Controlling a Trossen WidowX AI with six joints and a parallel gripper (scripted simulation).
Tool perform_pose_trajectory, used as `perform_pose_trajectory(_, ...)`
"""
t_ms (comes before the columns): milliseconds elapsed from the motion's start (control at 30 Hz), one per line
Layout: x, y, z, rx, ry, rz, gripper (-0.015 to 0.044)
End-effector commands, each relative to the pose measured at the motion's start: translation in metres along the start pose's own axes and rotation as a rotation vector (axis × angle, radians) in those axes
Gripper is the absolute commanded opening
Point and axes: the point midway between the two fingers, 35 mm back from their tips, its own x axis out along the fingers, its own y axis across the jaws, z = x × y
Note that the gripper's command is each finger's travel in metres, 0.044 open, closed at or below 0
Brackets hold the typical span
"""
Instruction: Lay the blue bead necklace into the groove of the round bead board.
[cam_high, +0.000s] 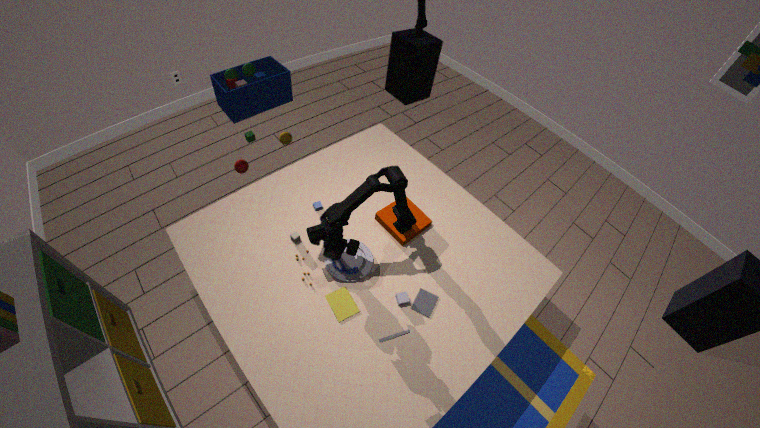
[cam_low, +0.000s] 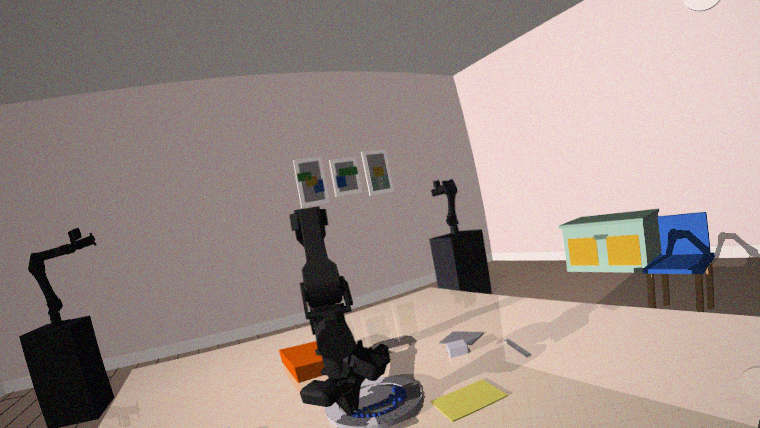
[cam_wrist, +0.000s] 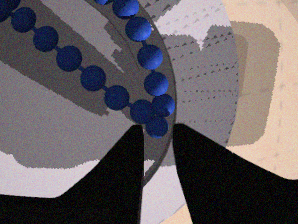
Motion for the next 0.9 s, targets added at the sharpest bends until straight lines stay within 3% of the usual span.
perform_pose_trajectory(0,-0.0002,0.0001,0.0,0.0,0.0,0.0,0.0)
perform_pose_trajectory(867,-0.0084,-0.0004,-0.0014,-0.004,0.003,0.006,0.0)
